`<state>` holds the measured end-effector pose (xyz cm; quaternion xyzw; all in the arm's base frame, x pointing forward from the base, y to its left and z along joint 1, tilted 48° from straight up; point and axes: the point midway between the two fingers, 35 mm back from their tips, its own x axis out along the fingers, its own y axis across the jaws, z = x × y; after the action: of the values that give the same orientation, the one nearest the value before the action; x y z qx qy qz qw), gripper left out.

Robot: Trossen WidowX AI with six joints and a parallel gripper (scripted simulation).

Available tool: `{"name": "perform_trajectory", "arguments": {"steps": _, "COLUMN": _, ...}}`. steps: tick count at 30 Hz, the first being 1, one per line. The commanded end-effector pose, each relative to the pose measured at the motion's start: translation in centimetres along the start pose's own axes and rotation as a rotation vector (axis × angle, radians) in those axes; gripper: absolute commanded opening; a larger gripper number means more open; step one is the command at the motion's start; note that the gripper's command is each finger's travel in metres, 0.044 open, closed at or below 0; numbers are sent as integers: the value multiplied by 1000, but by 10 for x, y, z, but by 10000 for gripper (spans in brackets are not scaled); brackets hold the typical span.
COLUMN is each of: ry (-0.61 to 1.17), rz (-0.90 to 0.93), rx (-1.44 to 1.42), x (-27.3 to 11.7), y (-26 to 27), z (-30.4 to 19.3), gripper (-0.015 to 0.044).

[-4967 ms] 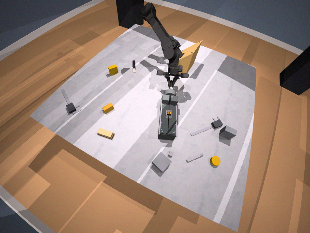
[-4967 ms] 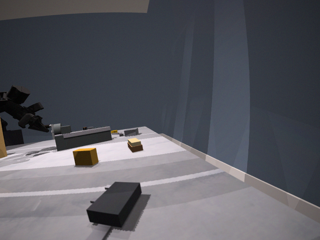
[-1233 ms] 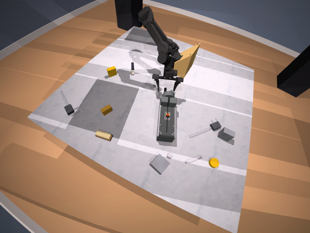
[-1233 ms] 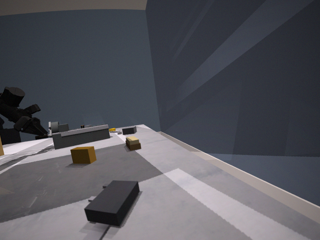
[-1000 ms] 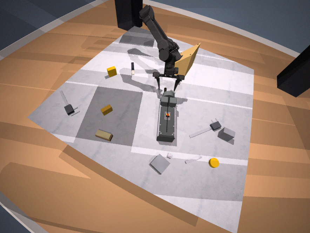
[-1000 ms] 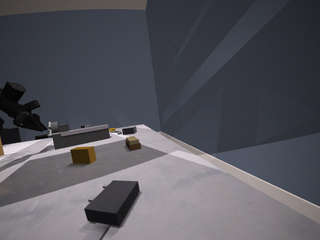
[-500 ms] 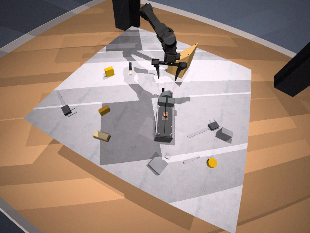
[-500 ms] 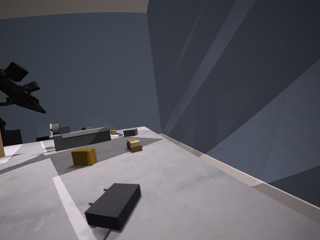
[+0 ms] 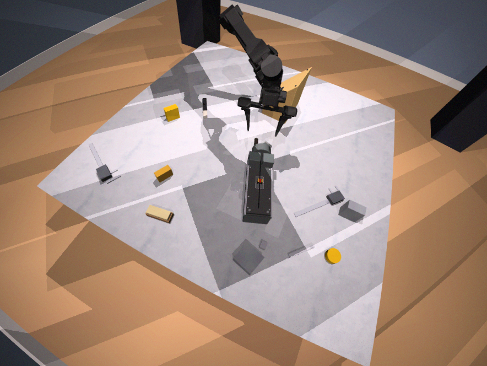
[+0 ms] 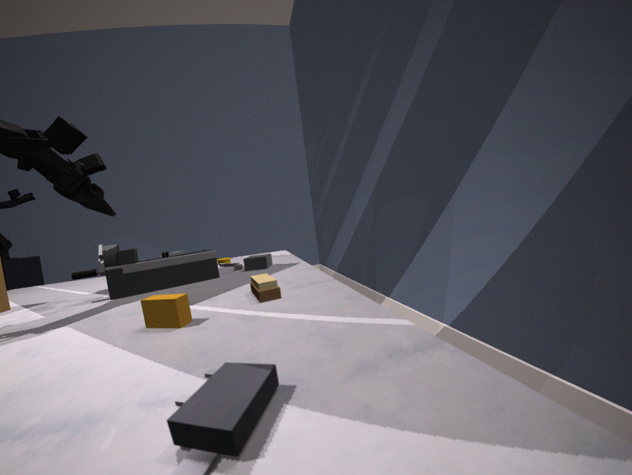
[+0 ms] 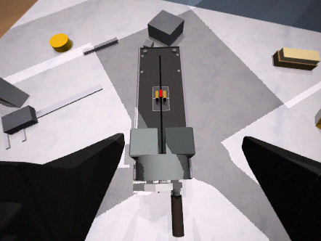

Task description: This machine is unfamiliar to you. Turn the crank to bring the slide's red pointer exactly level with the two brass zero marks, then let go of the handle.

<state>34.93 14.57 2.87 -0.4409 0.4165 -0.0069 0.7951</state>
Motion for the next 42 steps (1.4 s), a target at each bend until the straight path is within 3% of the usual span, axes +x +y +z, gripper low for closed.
{"name": "perform_trajectory", "arguments": {"steps": 1, "ry": 0, "rz": -31, "rx": 25, "x": 13, "y": 1, "z": 18, "gripper": 440}}
{"name": "perform_trajectory", "arguments": {"steps": 12, "ry": 16, "rz": -92, "rx": 62, "x": 51, "y": 11, "z": 48, "gripper": 440}}
{"name": "perform_trajectory", "arguments": {"steps": 22, "ry": 17, "rz": -95, "rx": 61, "x": 96, "y": 12, "z": 6, "gripper": 440}}
{"name": "perform_trajectory", "arguments": {"steps": 42, "ry": 17, "rz": -94, "rx": 62, "x": 93, "y": 12, "z": 9, "gripper": 440}}
